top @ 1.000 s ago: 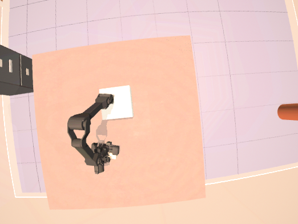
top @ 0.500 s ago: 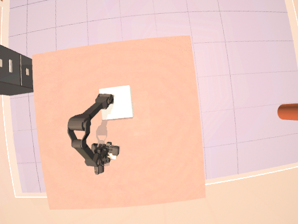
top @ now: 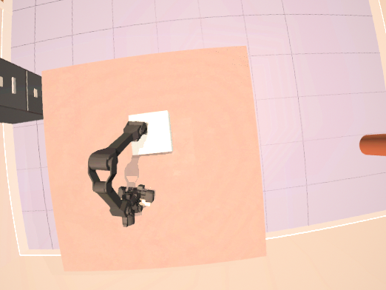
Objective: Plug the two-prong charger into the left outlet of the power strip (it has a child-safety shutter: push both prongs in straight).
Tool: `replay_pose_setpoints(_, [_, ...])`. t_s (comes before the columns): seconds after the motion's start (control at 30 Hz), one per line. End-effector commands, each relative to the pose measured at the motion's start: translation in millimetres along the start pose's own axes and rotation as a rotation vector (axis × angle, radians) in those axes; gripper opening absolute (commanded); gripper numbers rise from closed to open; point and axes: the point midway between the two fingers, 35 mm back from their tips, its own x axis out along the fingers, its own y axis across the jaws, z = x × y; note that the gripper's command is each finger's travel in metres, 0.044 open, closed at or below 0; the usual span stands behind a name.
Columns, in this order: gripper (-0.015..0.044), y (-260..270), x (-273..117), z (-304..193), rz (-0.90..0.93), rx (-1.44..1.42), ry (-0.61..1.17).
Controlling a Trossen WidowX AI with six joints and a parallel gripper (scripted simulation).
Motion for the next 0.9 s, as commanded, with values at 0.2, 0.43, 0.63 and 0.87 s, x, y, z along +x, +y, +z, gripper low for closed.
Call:
replay_pose_setpoints(0.2, [0.0000, -0.9, -0.9, 3.7, -0.006, -0.004, -0.002])
replay_pose_setpoints(0.43, [0.0000, -0.9, -1.1, 6.2, -0.006, -0.004, -0.002])
replay_pose_setpoints(0.63, [0.0000, -0.8, -1.3, 8.6, -0.006, -0.004, -0.002])
replay_pose_setpoints(0.87, [0.0000, -0.8, -1.4, 11.4, -0.006, -0.004, -0.002])
